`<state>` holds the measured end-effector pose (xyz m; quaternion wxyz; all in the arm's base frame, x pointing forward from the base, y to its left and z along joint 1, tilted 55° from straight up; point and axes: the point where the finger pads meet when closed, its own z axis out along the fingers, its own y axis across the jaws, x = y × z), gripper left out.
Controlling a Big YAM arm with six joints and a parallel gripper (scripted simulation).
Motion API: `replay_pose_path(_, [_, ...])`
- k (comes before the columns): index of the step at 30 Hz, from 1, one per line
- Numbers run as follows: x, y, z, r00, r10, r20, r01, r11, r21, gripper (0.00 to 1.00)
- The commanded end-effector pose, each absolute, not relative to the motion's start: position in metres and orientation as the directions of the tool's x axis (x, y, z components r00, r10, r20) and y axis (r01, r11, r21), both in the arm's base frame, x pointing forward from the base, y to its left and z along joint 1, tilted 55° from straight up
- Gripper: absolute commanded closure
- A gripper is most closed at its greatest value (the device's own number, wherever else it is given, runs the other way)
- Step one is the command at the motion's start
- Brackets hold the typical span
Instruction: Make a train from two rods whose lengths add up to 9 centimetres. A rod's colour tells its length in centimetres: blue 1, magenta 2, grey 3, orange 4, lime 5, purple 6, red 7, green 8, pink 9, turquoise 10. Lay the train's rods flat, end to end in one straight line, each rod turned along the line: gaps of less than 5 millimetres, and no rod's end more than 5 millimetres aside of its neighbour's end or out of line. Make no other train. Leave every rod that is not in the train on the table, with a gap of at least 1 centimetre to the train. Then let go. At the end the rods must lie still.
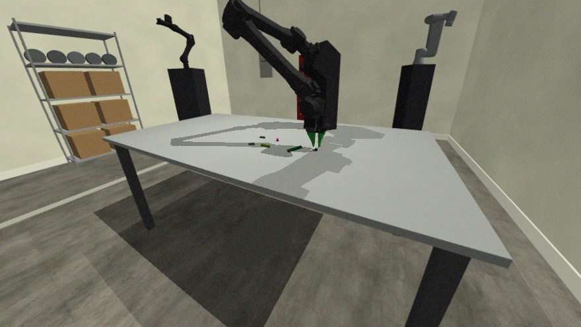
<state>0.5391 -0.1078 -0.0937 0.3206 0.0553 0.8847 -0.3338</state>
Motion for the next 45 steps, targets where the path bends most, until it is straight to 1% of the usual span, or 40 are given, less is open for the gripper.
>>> replay_pose_path(1, [0.533, -0.112, -0.091, -0.786, -0.116, -0.607, 0.315, 0.77, -0.555, 0.77])
replay_pose_path(22, [0.541, -0.118, -0.093, -0.782, -0.117, -0.613, 0.319, 0.769, -0.554, 0.77])
replay_pose_path(29, [0.543, -0.122, -0.105, -0.79, -0.117, -0.602, 0.311, 0.769, -0.558, 0.77])
replay_pose_path(34, [0.553, -0.121, -0.097, -0.775, -0.12, -0.621, 0.321, 0.771, -0.55, 0.77])
replay_pose_path(45, [0.545, -0.122, -0.101, -0.784, -0.118, -0.61, 0.315, 0.77, -0.554, 0.77])
